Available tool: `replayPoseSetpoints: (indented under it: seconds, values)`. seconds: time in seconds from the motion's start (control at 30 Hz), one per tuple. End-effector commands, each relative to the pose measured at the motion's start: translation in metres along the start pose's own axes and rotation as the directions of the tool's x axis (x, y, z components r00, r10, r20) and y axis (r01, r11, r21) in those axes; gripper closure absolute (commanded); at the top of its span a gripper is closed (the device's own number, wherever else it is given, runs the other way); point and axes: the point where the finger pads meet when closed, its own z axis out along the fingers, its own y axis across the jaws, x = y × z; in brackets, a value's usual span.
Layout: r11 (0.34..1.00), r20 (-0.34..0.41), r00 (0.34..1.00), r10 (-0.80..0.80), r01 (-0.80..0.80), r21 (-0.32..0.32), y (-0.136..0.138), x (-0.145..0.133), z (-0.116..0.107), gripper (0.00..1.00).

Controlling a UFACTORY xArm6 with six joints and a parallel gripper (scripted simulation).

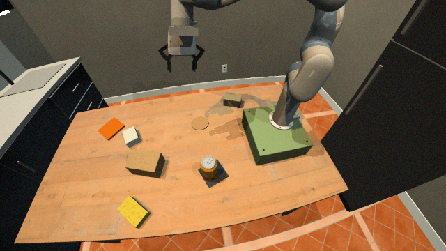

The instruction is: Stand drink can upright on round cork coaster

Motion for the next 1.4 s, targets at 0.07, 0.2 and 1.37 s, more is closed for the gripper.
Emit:
replayPoseSetpoints:
  seconds: [0.07,0.2,1.37]
  values:
    - [0.972,0.137,0.975,-0.175,0.149,0.185,-0.008,0.055,0.064,0.0]
    - [0.956,0.164,0.957,-0.24,0.204,0.21,-0.014,0.068,0.078,0.0]
    - [0.936,0.184,0.932,-0.311,0.266,0.23,-0.058,0.23,0.24,0.0]
